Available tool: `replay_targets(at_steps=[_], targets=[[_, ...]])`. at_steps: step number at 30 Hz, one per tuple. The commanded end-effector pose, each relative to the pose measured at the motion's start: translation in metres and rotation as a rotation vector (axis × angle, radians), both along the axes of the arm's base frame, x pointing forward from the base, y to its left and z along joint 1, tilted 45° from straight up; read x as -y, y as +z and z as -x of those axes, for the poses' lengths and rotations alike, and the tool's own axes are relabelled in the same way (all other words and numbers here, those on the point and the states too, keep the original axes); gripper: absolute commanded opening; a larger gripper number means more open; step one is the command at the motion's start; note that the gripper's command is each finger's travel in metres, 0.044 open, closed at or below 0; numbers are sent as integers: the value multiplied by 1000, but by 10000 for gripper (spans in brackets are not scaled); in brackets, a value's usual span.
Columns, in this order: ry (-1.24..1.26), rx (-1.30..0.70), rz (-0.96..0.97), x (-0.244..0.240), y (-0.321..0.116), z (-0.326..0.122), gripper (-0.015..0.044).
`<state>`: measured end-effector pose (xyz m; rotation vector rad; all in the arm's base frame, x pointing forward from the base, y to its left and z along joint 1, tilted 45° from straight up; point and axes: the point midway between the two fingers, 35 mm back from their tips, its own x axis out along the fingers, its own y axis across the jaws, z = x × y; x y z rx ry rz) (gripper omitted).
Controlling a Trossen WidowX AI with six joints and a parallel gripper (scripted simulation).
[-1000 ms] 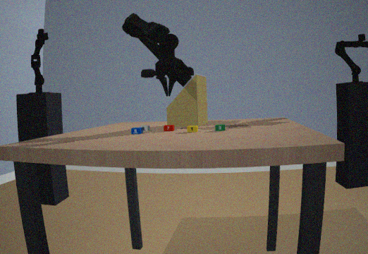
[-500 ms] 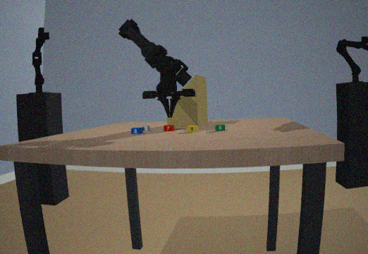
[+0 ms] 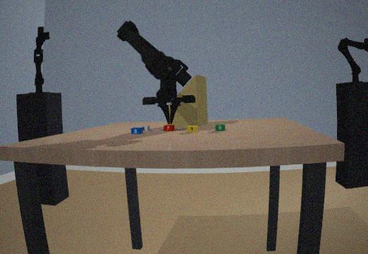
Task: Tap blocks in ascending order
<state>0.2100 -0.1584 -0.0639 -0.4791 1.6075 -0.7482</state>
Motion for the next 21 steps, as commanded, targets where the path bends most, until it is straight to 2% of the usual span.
replay_targets(at_steps=[1,8,12,18,21], targets=[[6,-13,3,4,-5,5,20],[6,-13,4,6,-6,5,20],[6,-11,2,-14,13,-1,20],[6,-11,1,-17,16,-2,20],[8,-8,-6,-43,41,-12,20]])
